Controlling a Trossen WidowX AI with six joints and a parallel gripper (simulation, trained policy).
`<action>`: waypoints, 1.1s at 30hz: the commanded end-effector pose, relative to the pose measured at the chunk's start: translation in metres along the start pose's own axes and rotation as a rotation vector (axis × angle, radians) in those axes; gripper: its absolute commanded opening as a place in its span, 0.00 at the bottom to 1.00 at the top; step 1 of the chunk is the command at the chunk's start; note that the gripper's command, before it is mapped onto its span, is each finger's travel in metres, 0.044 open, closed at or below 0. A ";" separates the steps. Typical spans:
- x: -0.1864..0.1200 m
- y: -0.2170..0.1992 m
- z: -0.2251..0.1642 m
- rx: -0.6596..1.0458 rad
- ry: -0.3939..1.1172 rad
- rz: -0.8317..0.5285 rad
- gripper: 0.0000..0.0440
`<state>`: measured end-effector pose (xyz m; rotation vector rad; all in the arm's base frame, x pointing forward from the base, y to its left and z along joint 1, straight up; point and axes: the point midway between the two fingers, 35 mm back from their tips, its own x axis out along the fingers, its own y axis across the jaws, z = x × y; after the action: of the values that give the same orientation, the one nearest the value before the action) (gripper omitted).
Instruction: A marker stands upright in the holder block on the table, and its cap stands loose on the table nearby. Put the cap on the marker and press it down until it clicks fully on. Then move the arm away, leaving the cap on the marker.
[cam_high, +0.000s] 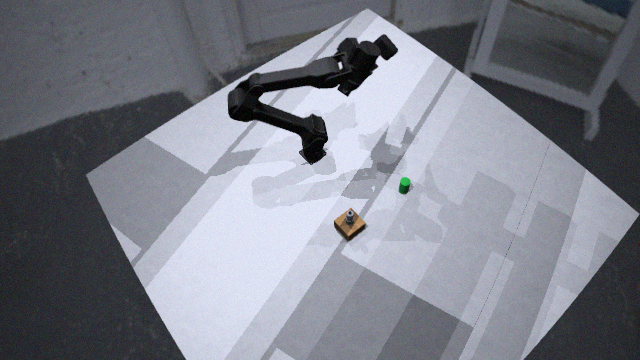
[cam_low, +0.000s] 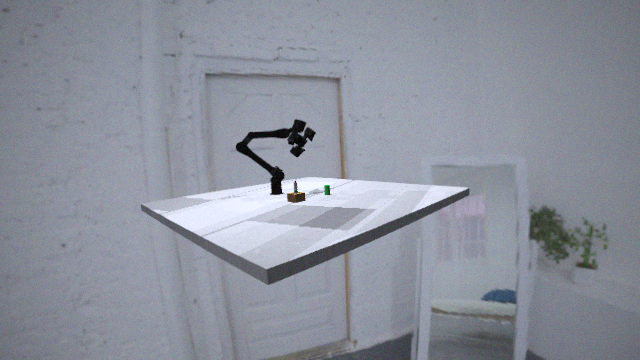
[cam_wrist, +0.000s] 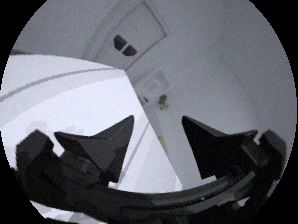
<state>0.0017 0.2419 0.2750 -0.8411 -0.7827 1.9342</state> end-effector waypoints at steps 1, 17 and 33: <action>-0.001 0.000 -0.006 0.023 0.034 0.016 0.74; -0.009 0.005 -0.035 0.144 0.168 0.102 0.74; -0.019 0.009 -0.063 0.257 0.297 0.184 0.74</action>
<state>0.0503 0.2346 0.2383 -1.0199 -0.3127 1.9605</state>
